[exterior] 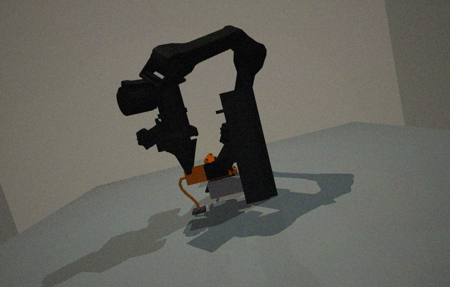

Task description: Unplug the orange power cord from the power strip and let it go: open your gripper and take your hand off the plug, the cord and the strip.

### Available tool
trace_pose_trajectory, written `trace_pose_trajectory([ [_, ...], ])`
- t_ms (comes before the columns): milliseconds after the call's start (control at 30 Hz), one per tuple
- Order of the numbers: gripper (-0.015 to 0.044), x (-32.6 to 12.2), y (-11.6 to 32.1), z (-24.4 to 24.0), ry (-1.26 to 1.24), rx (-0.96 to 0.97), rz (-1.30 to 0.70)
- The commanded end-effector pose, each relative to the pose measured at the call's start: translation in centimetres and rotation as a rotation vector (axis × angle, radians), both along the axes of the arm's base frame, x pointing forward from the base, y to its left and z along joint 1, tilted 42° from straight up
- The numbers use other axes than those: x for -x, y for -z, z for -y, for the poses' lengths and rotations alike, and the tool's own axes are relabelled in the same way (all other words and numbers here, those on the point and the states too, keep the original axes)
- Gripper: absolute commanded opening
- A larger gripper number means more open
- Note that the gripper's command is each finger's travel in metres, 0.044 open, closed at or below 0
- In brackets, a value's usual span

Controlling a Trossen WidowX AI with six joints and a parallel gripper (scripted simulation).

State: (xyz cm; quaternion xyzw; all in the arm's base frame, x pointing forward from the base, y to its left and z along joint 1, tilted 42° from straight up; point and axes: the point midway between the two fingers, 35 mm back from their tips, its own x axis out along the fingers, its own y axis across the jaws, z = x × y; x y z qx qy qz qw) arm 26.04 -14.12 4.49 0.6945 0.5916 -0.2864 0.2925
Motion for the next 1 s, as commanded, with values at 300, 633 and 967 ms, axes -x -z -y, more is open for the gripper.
trace_pose_trajectory([
  [300,0.0341,-0.2,-0.2,-0.3,-0.005,0.008,0.009],
  [633,0.044,0.2,2.7,4.8,-0.005,0.011,0.009],
  [967,0.044,0.2,2.7,4.8,-0.005,0.011,0.009],
])
